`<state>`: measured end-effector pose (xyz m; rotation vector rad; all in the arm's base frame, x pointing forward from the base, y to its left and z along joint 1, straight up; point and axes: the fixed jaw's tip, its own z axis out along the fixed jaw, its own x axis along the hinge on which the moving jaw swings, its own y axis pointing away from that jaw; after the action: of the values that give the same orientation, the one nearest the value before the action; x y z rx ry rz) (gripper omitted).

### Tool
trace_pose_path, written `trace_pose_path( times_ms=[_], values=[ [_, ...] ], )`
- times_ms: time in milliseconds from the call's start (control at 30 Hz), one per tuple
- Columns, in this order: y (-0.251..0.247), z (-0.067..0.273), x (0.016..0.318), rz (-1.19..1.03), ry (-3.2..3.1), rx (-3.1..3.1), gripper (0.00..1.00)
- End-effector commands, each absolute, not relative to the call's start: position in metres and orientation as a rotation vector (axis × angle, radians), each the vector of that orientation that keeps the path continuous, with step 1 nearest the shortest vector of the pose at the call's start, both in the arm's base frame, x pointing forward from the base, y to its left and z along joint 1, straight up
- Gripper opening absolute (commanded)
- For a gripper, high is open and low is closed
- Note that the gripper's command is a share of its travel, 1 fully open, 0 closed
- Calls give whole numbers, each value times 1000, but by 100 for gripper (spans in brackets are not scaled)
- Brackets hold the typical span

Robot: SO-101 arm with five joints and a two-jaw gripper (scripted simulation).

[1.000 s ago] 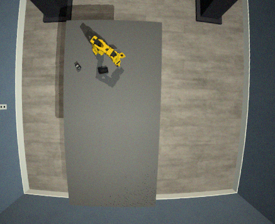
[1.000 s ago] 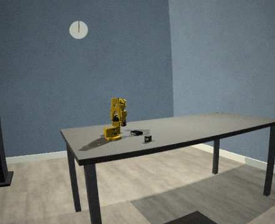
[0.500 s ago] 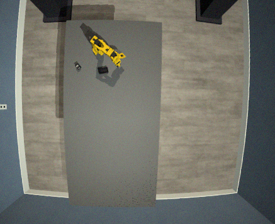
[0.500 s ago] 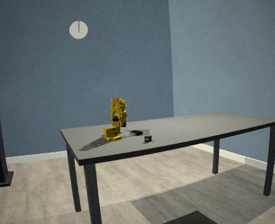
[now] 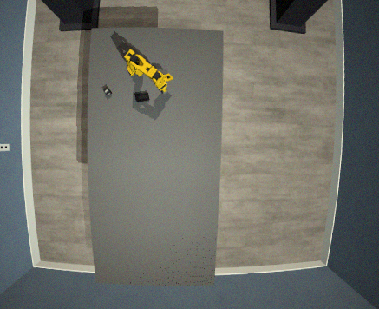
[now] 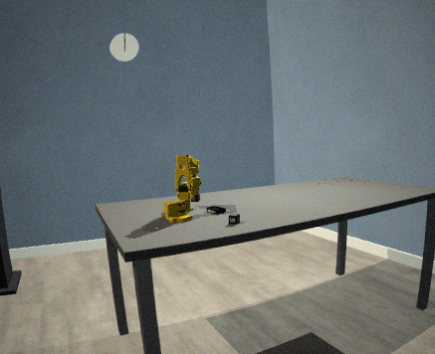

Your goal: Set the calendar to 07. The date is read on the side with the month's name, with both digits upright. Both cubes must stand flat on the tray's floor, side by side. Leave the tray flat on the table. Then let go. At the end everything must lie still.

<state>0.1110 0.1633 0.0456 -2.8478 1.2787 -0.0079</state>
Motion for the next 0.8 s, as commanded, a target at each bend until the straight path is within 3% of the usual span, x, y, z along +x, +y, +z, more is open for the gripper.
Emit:
trace_pose_path(
  times_ms=[0, 767],
  values=[
    [167, 47, 112, -15, 1243, -2829, 0],
    [168, 40, 112, -15, 1243, -2829, 0]
  ],
)
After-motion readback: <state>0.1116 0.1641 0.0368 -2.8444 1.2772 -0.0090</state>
